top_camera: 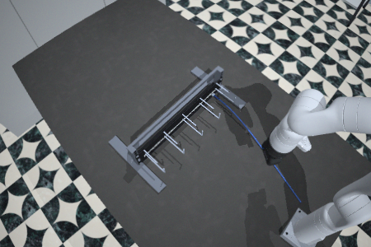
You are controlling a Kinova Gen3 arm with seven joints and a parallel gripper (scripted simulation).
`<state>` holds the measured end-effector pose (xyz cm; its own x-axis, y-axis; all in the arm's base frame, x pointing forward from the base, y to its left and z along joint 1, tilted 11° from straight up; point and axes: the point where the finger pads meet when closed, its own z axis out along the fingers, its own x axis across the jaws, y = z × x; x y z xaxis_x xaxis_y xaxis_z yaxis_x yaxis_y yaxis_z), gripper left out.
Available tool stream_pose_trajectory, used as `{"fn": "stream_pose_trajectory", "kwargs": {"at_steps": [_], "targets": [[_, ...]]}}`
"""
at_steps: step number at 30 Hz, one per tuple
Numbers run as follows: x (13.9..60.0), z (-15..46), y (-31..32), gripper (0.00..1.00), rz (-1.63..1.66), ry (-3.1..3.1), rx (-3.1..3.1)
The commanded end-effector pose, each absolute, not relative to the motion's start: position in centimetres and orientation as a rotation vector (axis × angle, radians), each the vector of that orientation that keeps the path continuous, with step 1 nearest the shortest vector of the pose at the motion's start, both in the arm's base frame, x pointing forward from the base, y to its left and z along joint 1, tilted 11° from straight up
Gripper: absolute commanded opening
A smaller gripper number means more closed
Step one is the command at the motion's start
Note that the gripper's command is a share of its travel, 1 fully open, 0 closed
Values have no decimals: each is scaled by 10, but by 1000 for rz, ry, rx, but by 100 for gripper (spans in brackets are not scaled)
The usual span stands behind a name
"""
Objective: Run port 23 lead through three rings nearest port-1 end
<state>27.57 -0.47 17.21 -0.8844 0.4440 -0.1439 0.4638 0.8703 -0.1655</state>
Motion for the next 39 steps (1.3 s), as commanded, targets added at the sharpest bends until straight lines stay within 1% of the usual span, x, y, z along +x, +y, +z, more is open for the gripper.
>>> {"fn": "stream_pose_trajectory", "kwargs": {"at_steps": [1, 5, 20, 39], "targets": [[272, 174, -8, 0, -276, 2903, 830], [269, 175, -13, 0, -268, 2857, 953], [248, 177, -46, 0, -202, 2410, 1748], [234, 176, -62, 0, -158, 2035, 2167]]}}
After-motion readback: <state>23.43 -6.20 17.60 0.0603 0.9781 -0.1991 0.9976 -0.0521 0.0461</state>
